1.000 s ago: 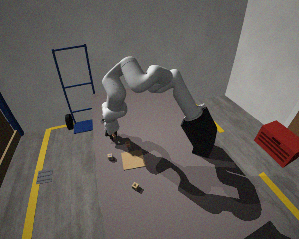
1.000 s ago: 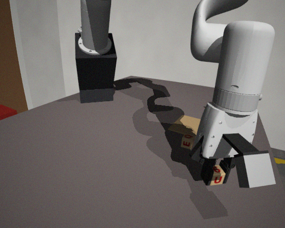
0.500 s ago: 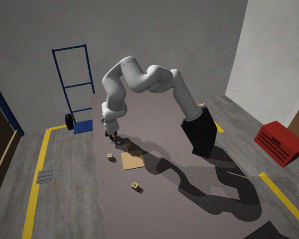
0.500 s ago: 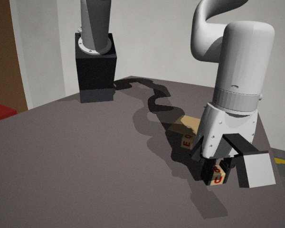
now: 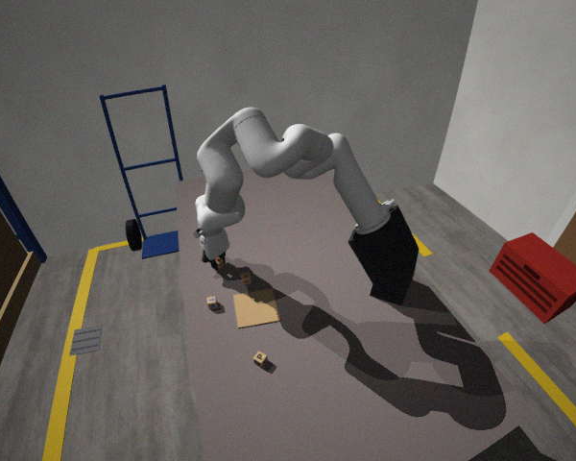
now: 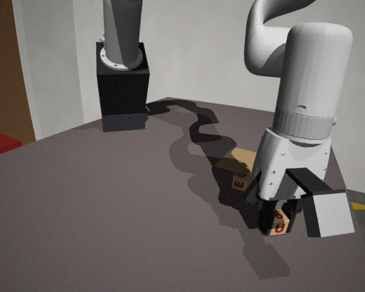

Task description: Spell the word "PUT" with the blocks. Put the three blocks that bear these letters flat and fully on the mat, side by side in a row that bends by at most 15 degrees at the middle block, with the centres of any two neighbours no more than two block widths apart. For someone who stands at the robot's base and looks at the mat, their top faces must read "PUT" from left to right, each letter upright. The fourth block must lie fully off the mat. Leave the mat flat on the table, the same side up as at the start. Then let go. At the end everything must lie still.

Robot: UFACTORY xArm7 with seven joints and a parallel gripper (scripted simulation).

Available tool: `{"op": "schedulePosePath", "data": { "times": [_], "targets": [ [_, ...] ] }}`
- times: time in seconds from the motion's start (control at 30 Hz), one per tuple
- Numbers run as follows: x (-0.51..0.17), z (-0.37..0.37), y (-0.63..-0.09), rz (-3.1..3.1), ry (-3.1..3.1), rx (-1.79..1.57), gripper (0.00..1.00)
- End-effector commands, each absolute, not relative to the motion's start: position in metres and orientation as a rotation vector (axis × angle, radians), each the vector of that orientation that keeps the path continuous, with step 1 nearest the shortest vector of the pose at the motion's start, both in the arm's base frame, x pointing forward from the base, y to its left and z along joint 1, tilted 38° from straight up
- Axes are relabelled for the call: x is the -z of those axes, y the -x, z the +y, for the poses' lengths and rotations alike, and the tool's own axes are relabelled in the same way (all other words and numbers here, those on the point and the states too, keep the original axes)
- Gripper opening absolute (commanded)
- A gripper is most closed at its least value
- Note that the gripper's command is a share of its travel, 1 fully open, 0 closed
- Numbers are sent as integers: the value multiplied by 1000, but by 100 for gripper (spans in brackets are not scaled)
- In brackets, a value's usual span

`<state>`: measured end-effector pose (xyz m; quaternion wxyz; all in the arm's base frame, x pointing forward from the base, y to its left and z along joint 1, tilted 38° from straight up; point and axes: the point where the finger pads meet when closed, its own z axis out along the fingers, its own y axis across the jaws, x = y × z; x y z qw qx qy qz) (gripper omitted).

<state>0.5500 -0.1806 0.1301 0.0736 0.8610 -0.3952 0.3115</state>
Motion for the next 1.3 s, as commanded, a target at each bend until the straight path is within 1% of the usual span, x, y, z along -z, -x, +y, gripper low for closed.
{"op": "schedulePosePath", "data": {
  "times": [0.0, 0.47, 0.93, 1.27],
  "targets": [
    [-137, -178, -548, -1186, -2584, -940, 27],
    [-205, -146, -506, -1186, -2584, -940, 27],
    [-207, -145, -505, -1168, -2589, -937, 27],
    [-189, -153, -517, -724, -2664, -864, 27]
  ]
}}
